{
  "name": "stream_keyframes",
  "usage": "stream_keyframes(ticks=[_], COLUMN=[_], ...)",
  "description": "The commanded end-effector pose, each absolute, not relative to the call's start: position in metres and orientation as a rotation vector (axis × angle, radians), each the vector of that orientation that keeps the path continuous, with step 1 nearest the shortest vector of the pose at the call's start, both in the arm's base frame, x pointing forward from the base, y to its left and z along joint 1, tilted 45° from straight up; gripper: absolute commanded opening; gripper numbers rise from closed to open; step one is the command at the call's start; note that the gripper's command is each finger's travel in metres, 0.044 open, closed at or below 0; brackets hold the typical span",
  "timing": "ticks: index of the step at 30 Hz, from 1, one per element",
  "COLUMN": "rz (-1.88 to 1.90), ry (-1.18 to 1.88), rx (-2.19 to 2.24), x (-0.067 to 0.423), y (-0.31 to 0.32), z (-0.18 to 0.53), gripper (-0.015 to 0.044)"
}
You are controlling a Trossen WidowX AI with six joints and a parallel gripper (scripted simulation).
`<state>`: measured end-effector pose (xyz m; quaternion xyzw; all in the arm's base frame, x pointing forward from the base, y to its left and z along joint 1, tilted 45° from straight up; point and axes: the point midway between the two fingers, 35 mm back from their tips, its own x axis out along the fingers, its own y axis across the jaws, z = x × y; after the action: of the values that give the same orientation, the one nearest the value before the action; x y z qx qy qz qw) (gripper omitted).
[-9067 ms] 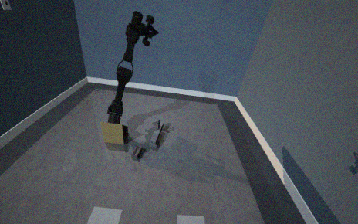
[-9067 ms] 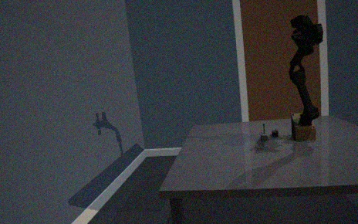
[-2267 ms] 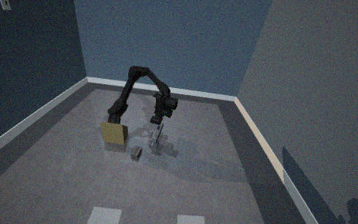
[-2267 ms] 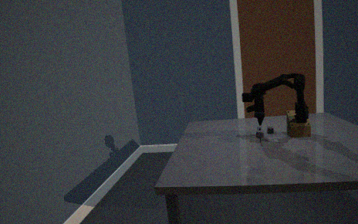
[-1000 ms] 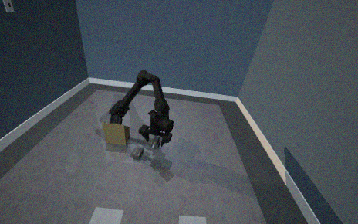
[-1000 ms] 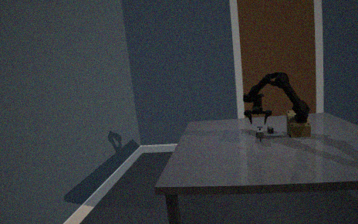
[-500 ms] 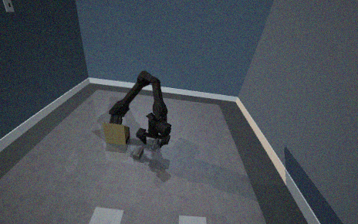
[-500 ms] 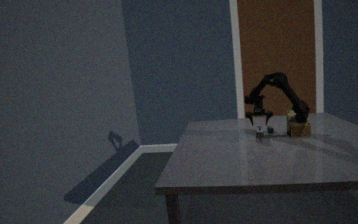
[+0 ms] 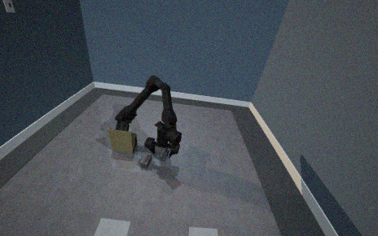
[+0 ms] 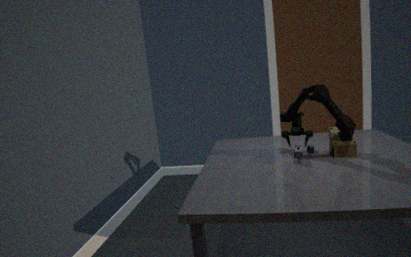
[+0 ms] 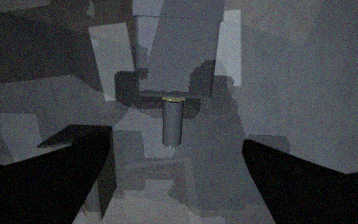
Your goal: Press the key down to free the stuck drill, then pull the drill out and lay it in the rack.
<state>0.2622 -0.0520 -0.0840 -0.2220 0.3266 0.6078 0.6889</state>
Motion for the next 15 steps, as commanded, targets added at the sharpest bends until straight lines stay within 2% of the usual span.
stream_keyframes(ticks=[1,15], rz=[1.363,1.364], ry=[0.731,0.728], rx=[-0.485,-0.483], x=[0.261,0.262], y=[-0.044,-0.024], z=[-0.087,-0.098], gripper=[0.0440,0.0440])
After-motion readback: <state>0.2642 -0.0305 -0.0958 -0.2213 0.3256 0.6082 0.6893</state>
